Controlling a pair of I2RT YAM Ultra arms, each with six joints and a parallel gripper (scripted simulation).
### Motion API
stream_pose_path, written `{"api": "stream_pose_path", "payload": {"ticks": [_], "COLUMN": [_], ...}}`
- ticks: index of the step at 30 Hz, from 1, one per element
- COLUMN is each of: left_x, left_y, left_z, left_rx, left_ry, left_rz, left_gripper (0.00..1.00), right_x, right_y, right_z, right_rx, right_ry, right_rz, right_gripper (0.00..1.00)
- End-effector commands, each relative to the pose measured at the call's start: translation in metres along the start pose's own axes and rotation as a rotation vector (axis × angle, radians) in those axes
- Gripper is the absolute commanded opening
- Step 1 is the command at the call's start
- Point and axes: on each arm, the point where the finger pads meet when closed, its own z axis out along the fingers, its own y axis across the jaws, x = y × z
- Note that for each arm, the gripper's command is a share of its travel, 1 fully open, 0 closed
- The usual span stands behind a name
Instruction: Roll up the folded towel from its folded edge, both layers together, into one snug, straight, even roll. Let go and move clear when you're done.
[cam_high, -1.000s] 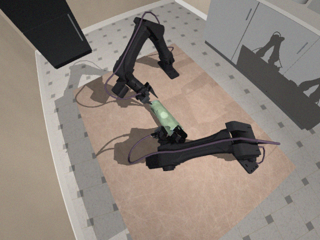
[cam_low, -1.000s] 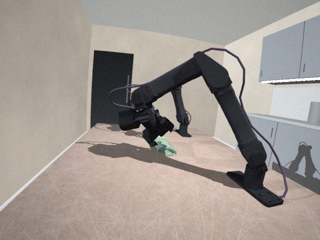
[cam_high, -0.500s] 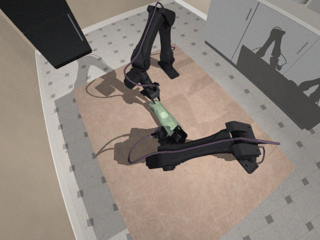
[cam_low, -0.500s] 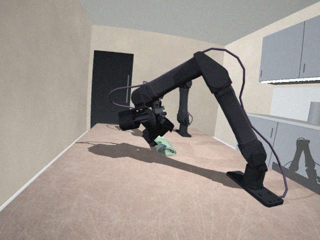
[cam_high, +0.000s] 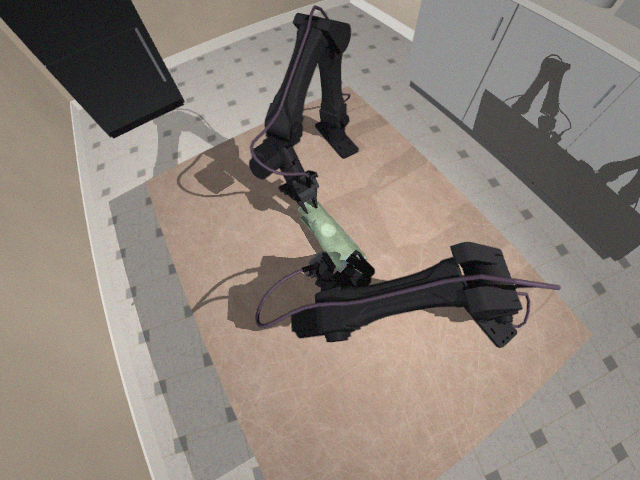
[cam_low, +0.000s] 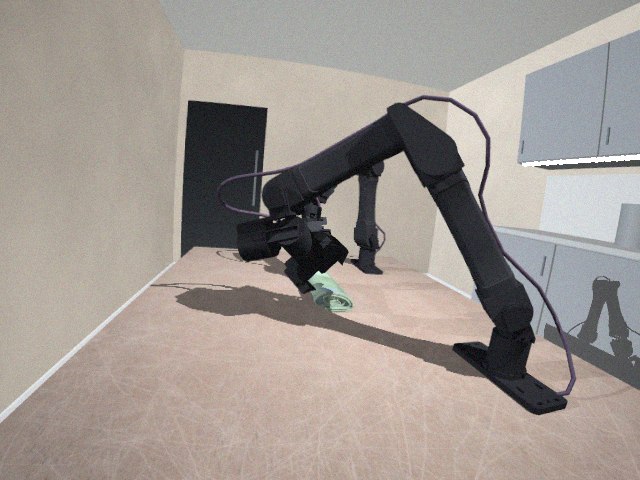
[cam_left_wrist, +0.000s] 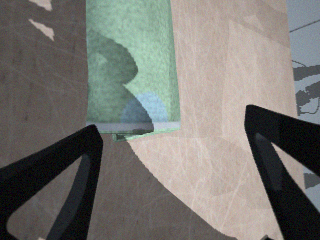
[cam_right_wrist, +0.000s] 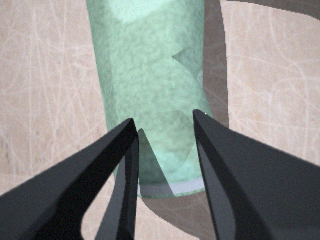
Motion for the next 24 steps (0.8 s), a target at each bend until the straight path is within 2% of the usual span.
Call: {"api": "stream_pose_path", "payload": {"ticks": [1,10,24], "left_x": [-0.006,-0.006,-0.006], "left_y": [0.001,0.001,0.001], "left_z": [-0.001,-0.001,-0.001], "left_rx": [0.004,0.004,0.004], "left_ry": [-0.010,-0.010,-0.010], "left_rz": [0.019,0.019,0.019], "left_gripper": [0.85,0.85,0.85], "right_x": [-0.003,-0.001,-0.013], "right_y": [-0.002,-0.002,-0.002], "right_z": [0.004,0.007,-0.008], "right_rx": [0.015,0.015,0.015], "right_ry": [-0.023,-0.023,-0.023], "right_rz": [-0.018,-0.018,-0.018], "right_gripper": [0.32,0.32,0.32]}}
